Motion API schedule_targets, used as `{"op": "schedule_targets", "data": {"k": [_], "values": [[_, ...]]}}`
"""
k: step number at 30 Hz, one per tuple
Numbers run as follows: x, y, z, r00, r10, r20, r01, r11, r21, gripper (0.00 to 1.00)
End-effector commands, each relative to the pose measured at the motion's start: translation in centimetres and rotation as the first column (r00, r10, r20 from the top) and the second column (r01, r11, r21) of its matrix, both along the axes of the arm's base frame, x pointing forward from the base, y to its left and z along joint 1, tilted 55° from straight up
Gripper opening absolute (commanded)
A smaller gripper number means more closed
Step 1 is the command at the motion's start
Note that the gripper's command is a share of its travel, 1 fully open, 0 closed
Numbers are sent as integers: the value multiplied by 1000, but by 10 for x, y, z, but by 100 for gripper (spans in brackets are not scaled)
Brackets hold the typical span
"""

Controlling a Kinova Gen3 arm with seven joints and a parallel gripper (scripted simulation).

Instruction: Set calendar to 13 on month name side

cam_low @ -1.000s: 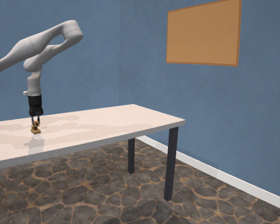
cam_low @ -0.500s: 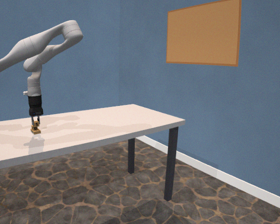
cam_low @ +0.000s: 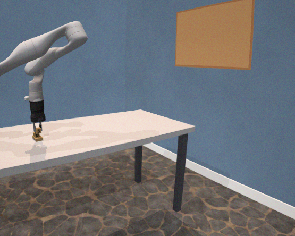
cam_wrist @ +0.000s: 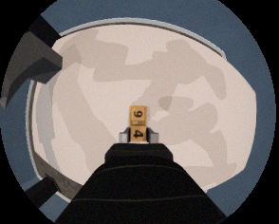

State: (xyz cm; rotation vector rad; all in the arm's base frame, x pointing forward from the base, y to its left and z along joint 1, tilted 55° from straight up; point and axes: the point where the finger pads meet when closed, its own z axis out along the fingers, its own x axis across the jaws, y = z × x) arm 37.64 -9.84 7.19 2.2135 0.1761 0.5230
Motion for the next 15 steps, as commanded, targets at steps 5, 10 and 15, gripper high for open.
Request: {"op": "schedule_targets", "data": {"k": [5,10,15], "values": [[1,2,-3,1000,-7,9,7,1000,13,57],[1,3,-4,1000,-11,11,11,1000,14,57],[0,3,-5,1000,-11,11,11,1000,14,57]]}}
